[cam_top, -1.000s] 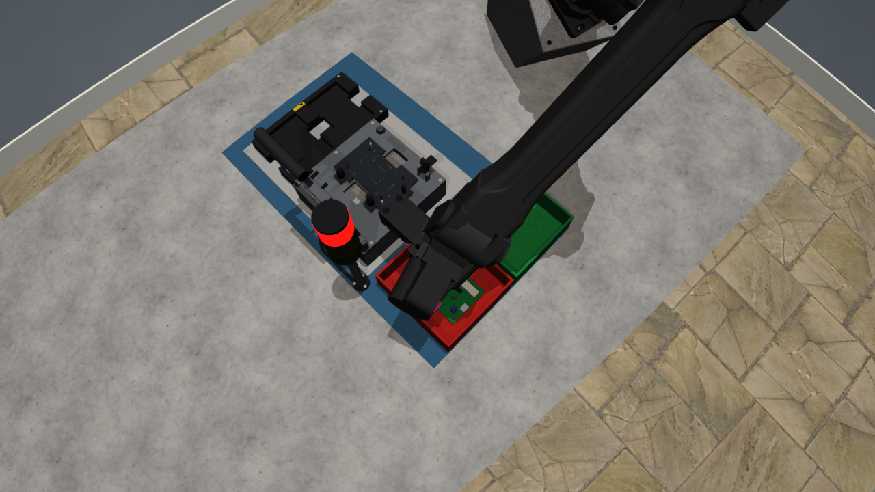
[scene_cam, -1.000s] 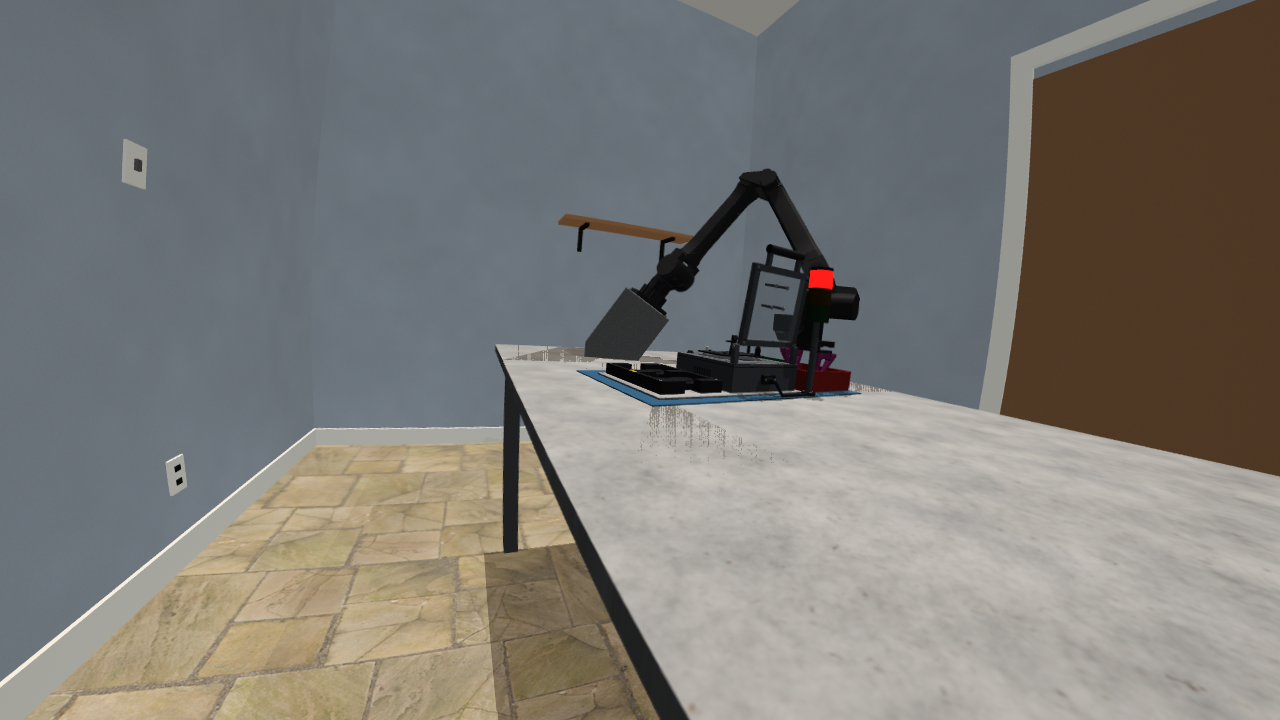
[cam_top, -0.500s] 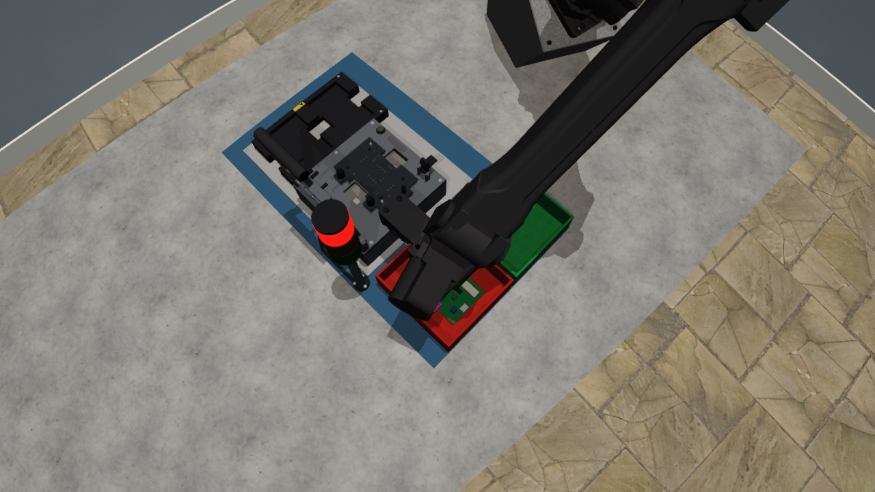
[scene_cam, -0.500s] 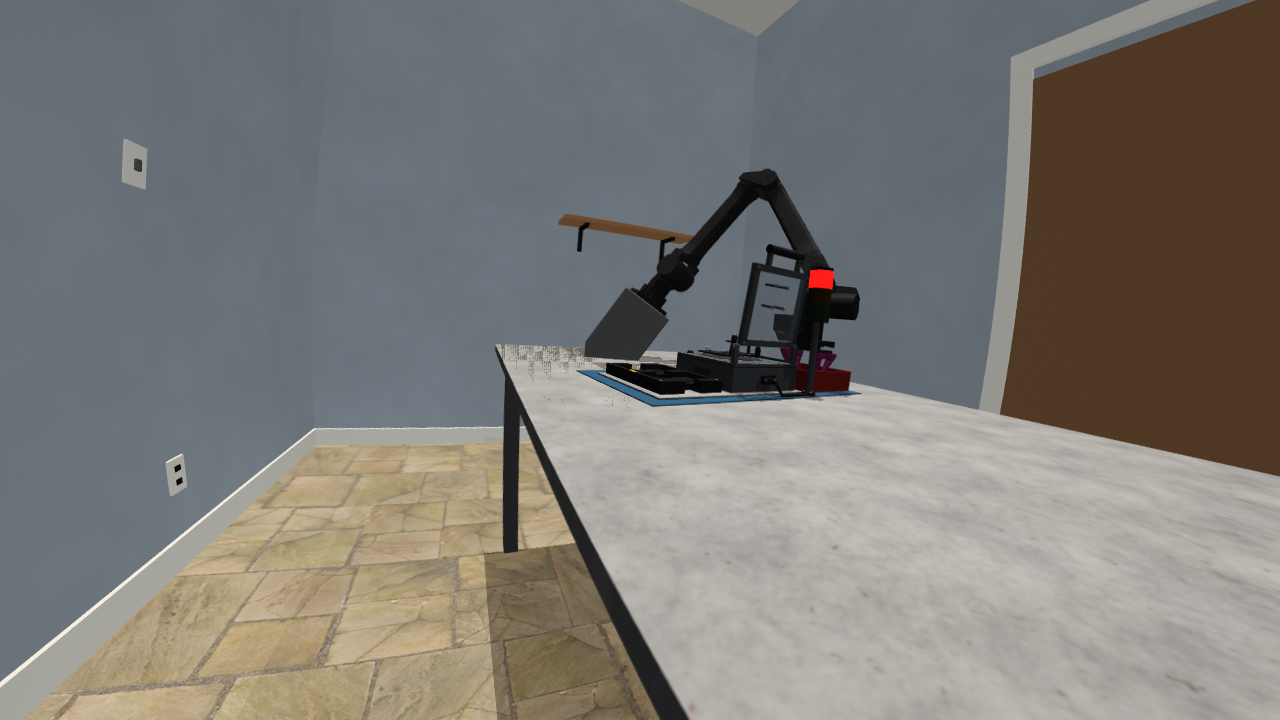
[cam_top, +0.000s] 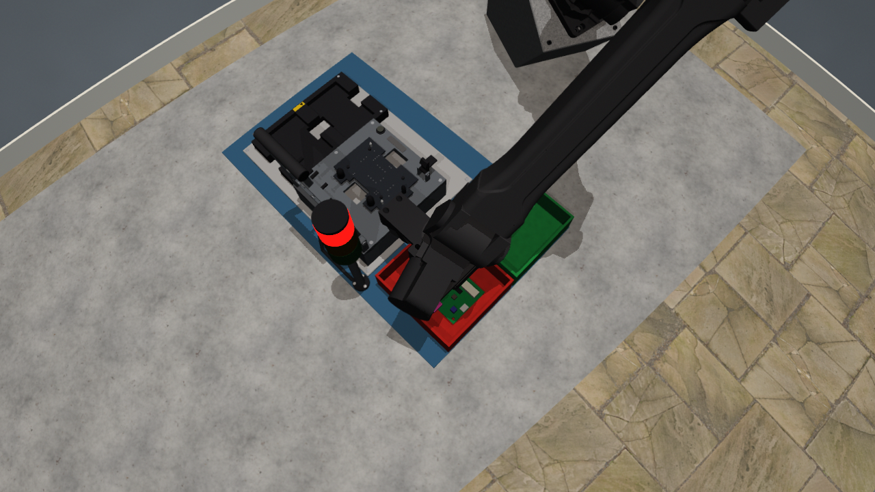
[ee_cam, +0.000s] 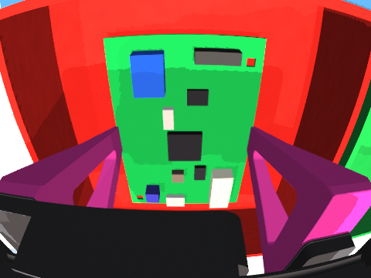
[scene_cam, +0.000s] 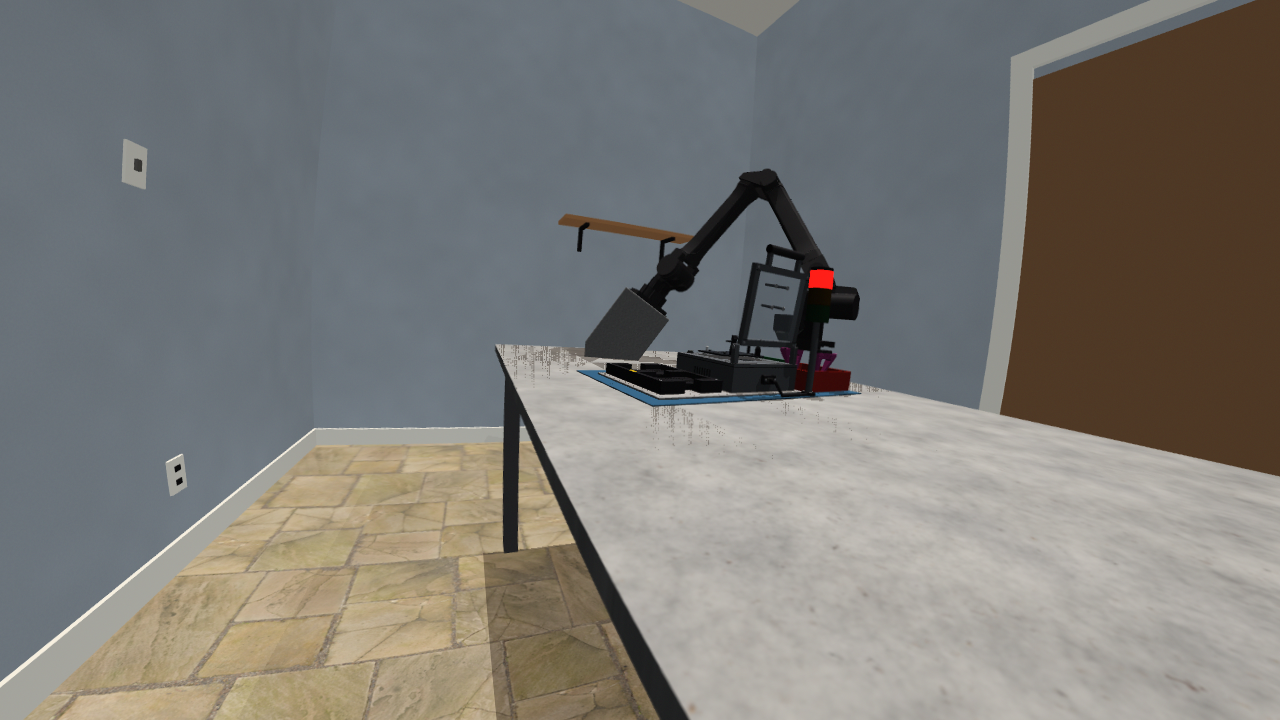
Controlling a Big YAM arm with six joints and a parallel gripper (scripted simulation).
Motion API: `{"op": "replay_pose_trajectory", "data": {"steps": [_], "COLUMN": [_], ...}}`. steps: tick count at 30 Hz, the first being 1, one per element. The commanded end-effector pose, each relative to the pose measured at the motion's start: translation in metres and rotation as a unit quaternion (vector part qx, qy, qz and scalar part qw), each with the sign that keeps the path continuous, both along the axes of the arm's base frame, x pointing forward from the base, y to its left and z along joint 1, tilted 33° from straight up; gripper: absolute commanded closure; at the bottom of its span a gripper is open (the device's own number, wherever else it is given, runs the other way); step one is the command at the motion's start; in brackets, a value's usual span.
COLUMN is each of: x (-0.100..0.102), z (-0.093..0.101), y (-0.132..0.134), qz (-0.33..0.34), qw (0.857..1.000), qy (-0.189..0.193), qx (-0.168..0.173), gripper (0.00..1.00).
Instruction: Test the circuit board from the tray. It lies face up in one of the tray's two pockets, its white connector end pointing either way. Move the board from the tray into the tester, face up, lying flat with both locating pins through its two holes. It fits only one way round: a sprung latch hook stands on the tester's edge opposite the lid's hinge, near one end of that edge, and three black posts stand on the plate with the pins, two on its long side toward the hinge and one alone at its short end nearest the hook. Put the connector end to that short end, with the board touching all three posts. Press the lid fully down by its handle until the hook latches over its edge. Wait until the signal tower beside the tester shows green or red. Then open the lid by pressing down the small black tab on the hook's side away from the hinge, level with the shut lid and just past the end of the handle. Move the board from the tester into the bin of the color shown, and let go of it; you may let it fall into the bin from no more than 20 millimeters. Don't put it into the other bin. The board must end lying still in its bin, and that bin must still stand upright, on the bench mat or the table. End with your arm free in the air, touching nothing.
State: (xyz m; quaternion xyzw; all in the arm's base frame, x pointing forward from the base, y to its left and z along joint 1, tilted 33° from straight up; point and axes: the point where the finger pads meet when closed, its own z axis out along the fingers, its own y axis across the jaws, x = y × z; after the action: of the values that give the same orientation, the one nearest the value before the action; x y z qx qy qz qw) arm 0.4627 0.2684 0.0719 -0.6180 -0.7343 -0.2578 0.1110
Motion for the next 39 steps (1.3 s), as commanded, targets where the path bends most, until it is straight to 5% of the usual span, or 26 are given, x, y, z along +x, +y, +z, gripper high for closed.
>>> {"op": "replay_pose_trajectory", "data": {"steps": [1,39], "x": [0.0110,0.0113], "z": [0.0116,0.0107], "y": [0.0038,0.0047], "qz": [-0.005,-0.005], "qw": [1.000,1.000], "qy": [-0.015,-0.015], "qx": [0.005,0.006], "gripper": [0.28,0.28]}}
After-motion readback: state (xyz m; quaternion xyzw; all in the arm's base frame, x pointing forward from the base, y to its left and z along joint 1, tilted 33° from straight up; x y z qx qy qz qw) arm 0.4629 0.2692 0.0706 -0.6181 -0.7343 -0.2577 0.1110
